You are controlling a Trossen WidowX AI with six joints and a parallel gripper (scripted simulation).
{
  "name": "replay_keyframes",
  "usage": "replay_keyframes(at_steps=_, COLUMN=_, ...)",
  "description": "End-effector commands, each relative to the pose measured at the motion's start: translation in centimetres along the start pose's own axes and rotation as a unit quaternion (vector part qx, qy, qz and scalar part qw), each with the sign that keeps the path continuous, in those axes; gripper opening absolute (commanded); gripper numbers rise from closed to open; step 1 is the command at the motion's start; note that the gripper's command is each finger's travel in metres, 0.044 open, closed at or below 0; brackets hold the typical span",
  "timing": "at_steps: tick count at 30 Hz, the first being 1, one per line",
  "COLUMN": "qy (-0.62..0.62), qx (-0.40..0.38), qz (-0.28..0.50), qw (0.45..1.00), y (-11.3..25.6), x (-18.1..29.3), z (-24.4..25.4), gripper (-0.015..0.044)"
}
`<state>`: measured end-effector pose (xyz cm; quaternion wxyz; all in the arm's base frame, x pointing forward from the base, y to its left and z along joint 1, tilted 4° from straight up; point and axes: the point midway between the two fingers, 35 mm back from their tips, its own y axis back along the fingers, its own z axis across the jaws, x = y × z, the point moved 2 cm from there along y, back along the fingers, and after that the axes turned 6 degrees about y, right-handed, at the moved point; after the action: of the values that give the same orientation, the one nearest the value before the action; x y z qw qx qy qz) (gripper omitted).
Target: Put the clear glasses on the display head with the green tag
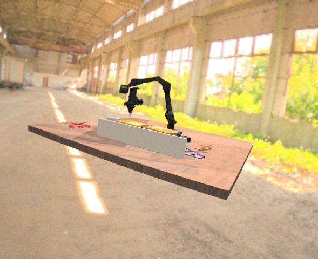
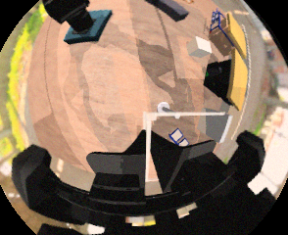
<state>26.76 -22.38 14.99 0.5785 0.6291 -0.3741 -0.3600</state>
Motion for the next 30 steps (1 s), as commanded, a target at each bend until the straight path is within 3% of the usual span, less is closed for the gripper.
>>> replay_keyframes(at_steps=1, qy=-0.034, qx=0.001, qz=0.002, qw=0.999, y=0.2, x=-0.4, z=-0.9, gripper=0.0000)
replay_keyframes(at_steps=15, qy=-0.218, qx=0.002, qz=0.002, qw=0.976, y=0.2, x=-2.5, z=-4.3, gripper=0.0000)
replay_keyframes(at_steps=30, qy=-0.407, qx=0.003, qz=0.000, qw=0.913, y=0.3, x=-5.3, z=-7.6, gripper=0.0000)
